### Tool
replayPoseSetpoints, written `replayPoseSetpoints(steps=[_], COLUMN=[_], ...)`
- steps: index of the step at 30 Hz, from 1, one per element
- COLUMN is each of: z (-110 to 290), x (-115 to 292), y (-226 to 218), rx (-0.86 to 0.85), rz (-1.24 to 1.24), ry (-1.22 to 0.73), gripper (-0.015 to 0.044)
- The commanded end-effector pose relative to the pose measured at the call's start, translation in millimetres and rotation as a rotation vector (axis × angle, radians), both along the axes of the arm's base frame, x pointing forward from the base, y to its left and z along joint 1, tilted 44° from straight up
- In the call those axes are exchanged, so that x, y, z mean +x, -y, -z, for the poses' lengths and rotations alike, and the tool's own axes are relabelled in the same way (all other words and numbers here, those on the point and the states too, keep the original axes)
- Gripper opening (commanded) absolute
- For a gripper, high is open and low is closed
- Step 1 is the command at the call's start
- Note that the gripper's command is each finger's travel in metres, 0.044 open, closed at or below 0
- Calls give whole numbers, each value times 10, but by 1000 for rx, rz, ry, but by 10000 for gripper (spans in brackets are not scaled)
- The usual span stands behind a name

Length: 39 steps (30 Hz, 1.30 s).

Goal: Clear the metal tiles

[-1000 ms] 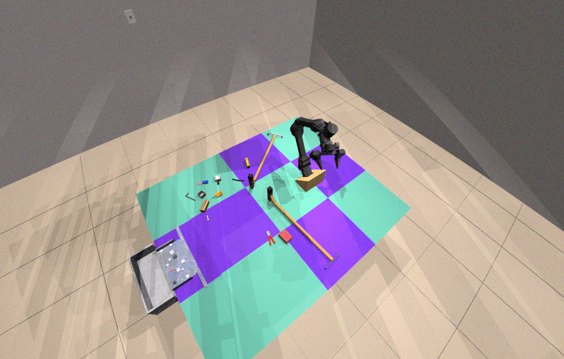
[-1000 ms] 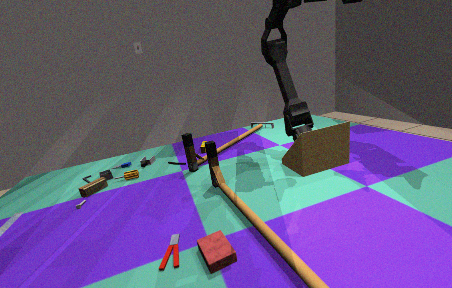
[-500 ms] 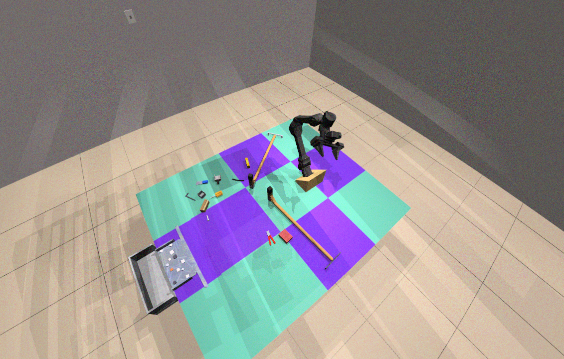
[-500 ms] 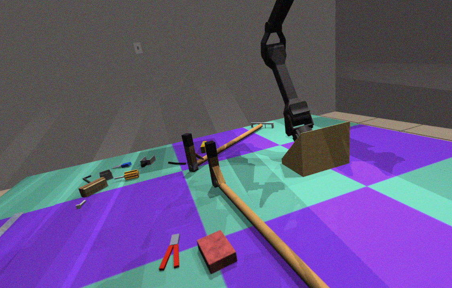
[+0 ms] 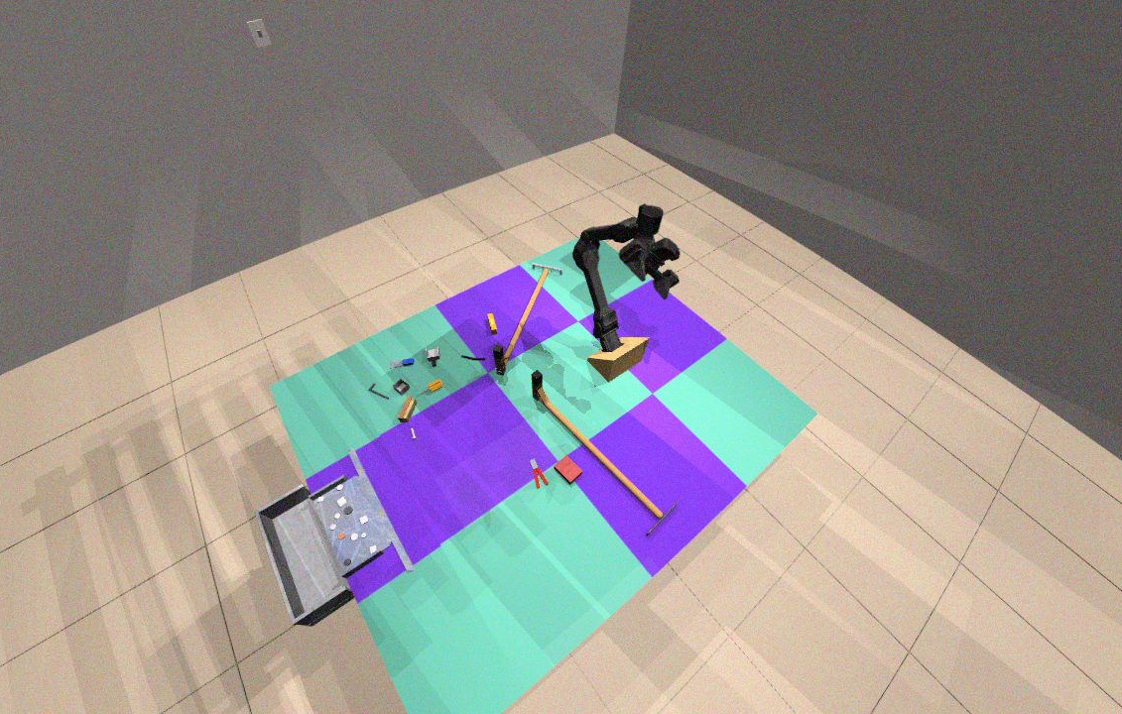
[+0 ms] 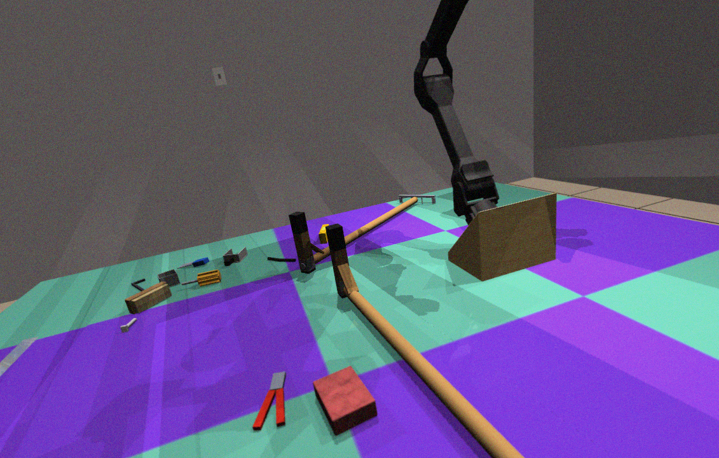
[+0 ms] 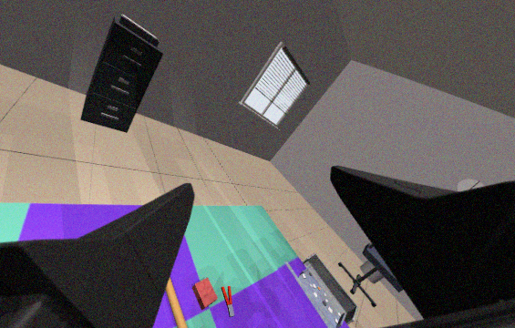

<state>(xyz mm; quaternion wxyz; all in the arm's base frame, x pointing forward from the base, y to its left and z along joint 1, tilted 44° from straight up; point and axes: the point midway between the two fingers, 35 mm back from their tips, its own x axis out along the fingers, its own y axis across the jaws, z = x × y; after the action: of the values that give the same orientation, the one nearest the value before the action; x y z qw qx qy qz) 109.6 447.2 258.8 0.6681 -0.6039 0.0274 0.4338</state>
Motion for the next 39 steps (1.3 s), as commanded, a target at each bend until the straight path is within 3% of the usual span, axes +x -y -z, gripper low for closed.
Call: replayPoseSetpoints(steps=[1,39], z=[-179,-1662], x=[-25,-246], y=[-10,234], rx=[0,-124], rz=[-45,-181], ry=[82,770], gripper=[440,440])
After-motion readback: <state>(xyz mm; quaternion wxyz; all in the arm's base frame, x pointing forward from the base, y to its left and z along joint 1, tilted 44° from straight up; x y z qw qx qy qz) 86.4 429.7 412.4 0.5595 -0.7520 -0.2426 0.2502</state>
